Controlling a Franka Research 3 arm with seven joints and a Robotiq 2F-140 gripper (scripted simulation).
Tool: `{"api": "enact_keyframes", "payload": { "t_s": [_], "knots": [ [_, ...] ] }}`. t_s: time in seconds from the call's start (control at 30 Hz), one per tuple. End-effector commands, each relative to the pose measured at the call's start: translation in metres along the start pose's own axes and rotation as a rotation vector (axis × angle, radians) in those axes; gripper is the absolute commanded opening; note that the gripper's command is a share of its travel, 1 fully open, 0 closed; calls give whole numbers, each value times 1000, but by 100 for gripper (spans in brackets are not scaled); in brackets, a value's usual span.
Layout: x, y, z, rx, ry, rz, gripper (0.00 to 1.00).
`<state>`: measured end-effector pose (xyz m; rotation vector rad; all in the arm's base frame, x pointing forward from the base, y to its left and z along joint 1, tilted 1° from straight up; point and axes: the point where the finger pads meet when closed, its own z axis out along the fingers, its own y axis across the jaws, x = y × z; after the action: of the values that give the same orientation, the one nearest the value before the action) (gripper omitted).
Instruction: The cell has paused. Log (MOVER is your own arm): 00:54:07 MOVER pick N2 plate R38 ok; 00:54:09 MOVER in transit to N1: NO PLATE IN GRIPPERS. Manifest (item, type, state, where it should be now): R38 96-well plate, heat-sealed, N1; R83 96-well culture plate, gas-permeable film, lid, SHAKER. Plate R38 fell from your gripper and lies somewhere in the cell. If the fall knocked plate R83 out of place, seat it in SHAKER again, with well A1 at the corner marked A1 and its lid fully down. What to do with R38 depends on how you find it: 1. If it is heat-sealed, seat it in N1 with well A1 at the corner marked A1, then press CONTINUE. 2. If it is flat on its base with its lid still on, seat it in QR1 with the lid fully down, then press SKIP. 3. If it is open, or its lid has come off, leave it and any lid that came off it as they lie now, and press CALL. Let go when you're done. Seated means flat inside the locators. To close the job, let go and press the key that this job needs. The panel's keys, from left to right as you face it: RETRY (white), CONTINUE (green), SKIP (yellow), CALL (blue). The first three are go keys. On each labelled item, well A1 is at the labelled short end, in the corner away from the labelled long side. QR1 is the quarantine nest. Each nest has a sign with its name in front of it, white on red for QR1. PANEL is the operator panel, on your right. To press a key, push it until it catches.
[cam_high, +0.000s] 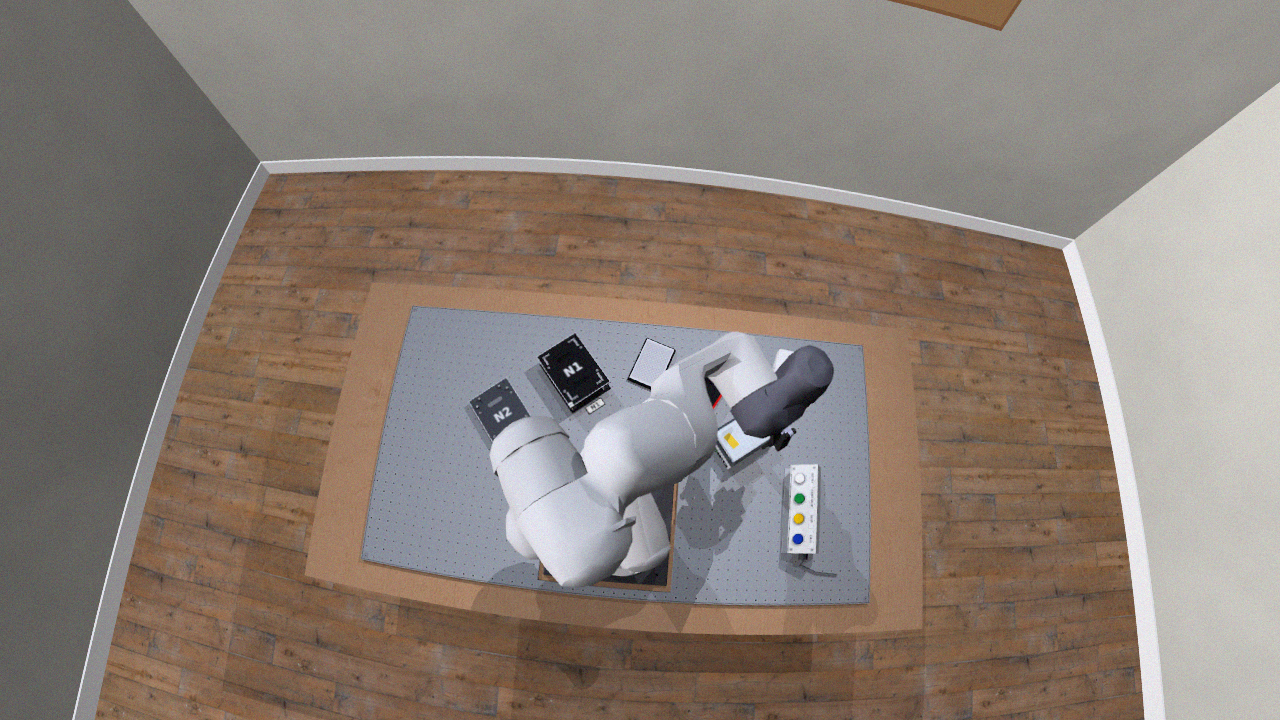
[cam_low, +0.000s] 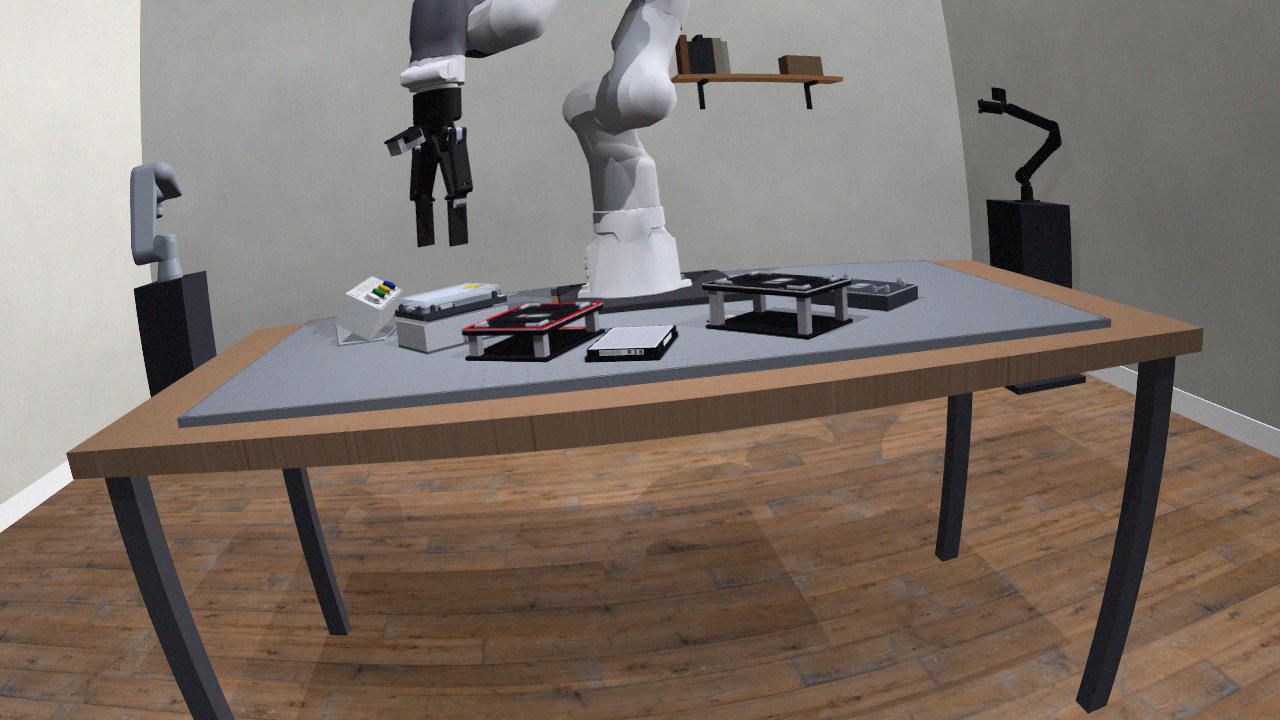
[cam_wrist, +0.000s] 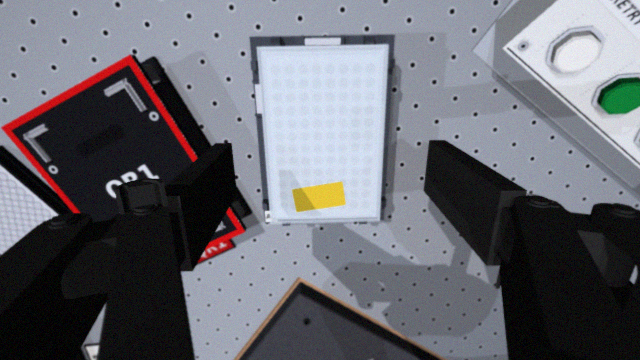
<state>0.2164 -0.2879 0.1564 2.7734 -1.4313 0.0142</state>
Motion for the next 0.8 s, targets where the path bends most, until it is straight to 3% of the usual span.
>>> {"api": "enact_keyframes", "payload": {
  "t_s": [0.0, 0.03, 0.07, 0.77],
  "knots": [
    [-3, -1, -1, 1, -10, -4, 70],
    [-3, -1, -1, 1, -10, -4, 70],
    [-3, -1, -1, 1, -10, -4, 10],
    [-3, -1, -1, 1, -10, -4, 10]
  ]
}}
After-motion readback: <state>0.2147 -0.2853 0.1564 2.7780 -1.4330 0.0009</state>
